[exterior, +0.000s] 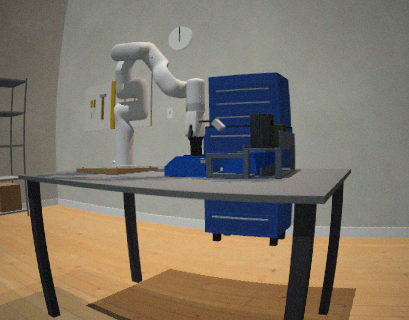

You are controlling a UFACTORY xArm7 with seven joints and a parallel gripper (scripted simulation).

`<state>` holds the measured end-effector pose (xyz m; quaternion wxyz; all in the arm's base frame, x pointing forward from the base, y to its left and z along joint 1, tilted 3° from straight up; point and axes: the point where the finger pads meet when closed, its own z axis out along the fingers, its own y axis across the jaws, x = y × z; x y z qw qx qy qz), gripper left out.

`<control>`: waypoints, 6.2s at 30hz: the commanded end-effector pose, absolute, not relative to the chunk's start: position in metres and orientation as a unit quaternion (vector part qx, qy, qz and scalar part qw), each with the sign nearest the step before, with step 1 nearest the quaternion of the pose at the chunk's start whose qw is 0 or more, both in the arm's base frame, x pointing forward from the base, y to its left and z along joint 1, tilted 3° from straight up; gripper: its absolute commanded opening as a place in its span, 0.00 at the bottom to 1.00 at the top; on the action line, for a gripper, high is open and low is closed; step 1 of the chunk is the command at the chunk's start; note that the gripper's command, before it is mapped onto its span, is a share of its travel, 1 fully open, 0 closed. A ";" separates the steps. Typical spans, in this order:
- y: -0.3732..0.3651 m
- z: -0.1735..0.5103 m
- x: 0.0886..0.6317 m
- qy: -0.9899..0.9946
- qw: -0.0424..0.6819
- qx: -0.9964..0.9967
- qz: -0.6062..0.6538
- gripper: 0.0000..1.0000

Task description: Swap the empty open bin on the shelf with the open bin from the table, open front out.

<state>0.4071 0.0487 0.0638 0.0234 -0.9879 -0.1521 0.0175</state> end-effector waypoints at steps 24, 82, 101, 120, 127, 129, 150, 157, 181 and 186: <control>0.050 0.034 0.407 -0.152 0.023 -0.988 0.016 0.26; 0.050 0.033 0.407 -0.152 0.023 -0.988 0.016 0.00; 0.049 0.062 0.408 -0.152 0.023 -0.988 0.016 0.00; 0.047 0.108 0.410 -0.152 0.023 -0.988 0.016 0.00; 0.047 0.117 0.410 -0.152 0.023 -0.988 0.016 0.00; 0.047 0.118 0.410 -0.152 0.023 -0.988 0.016 0.00; 0.047 0.118 0.410 -0.152 0.023 -0.988 0.016 0.00; 0.057 0.119 0.406 -0.152 0.023 -0.988 0.016 0.00; 0.201 0.127 0.343 -0.152 0.023 -0.988 0.016 0.00; 0.228 0.129 0.331 -0.152 0.023 -0.988 0.016 0.00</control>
